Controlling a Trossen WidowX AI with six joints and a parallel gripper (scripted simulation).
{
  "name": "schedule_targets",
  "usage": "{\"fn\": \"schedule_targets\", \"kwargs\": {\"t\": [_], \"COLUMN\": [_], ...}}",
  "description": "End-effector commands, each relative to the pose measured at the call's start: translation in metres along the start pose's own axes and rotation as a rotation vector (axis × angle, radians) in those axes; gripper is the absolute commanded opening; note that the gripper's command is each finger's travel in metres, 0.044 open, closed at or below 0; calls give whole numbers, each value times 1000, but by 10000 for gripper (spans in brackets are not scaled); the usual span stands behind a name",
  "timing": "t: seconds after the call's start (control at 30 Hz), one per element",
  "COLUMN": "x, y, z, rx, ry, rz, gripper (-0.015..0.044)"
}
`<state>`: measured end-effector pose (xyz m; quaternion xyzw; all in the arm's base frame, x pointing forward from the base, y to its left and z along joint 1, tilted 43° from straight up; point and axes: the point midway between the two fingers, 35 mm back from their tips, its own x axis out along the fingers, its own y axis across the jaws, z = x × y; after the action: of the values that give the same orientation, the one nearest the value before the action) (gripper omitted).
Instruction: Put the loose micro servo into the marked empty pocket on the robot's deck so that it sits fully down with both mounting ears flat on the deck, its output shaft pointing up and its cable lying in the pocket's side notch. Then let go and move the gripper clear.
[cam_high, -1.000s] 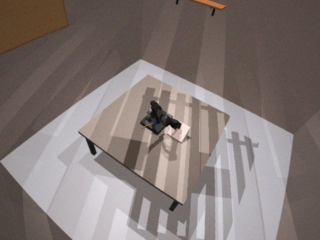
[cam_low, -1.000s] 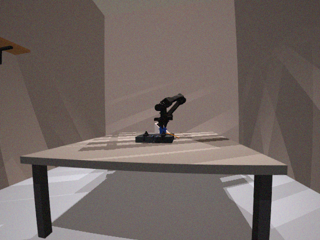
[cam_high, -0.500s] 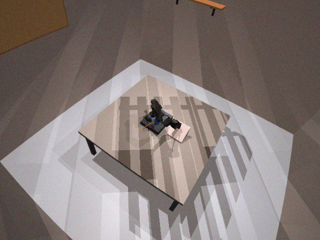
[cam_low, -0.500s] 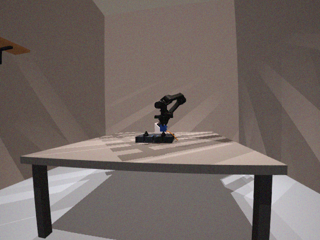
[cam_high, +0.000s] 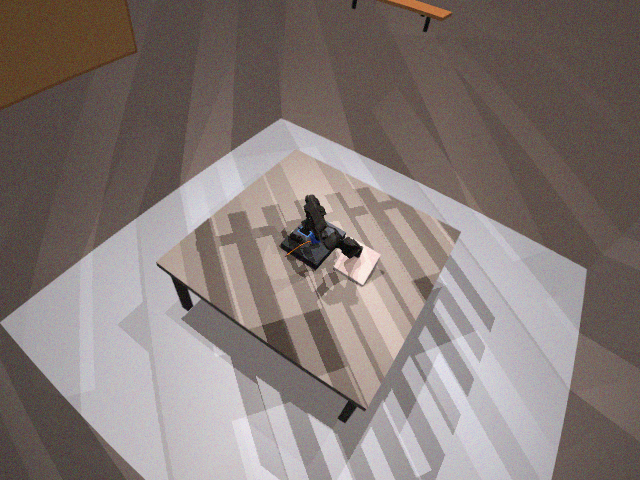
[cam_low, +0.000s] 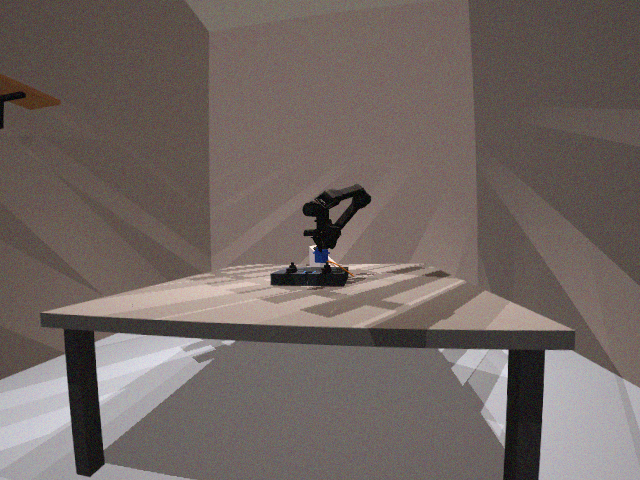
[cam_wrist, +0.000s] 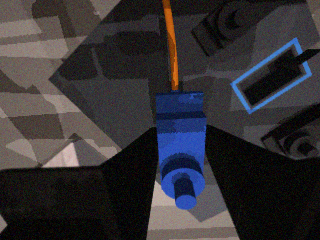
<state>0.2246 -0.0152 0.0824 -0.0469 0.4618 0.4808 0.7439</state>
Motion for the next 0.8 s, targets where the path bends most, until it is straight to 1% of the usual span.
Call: {"fn": "schedule_targets", "kwargs": {"t": [0.0, 0.17, 0.37, 0.77], "x": [0, 0, 0, 0], "y": [-13, -26, -27, -27], "z": [-19, -38, -39, -39], "rx": [6, 6, 22, 390], "ry": [6, 7, 7, 7], "rz": [0, -1, -1, -2], "gripper": [0, 0, 0, 0]}}
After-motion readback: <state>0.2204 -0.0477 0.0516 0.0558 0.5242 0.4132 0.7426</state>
